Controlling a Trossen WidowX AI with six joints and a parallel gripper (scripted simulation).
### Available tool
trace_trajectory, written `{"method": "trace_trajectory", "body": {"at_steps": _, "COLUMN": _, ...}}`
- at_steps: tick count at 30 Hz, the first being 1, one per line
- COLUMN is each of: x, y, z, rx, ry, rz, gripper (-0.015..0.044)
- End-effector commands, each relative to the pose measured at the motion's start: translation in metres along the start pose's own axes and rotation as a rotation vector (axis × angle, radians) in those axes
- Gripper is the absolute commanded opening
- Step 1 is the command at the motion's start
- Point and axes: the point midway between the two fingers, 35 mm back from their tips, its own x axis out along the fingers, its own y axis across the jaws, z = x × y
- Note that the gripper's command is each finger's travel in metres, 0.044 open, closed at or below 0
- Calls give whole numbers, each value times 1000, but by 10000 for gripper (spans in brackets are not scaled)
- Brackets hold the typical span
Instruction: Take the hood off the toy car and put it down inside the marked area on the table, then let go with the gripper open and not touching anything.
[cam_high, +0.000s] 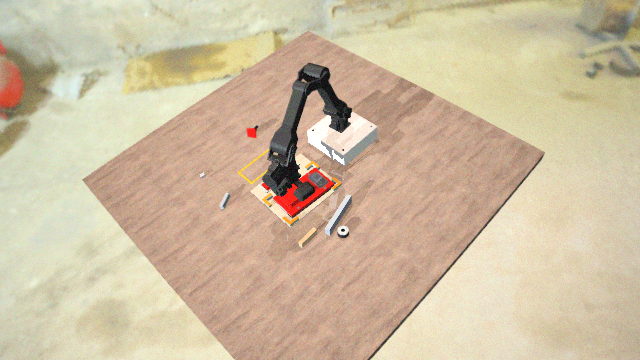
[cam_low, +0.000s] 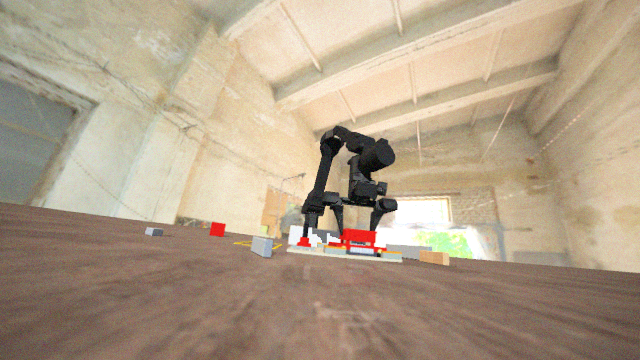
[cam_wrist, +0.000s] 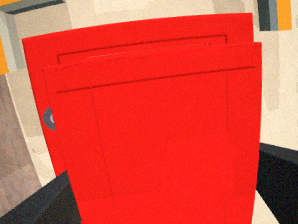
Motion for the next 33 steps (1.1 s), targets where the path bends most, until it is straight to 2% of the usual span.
{"method": "trace_trajectory", "body": {"at_steps": 1, "x": -9, "y": 1, "z": 3, "rx": 0, "ry": -17, "rz": 6, "gripper": 0}}
{"method": "trace_trajectory", "body": {"at_steps": 24, "x": -23, "y": 1, "z": 2, "rx": 0, "ry": -17, "rz": 6, "gripper": 0}}
{"method": "trace_trajectory", "body": {"at_steps": 33, "x": -60, "y": 1, "z": 2, "rx": 0, "ry": -17, "rz": 6, "gripper": 0}}
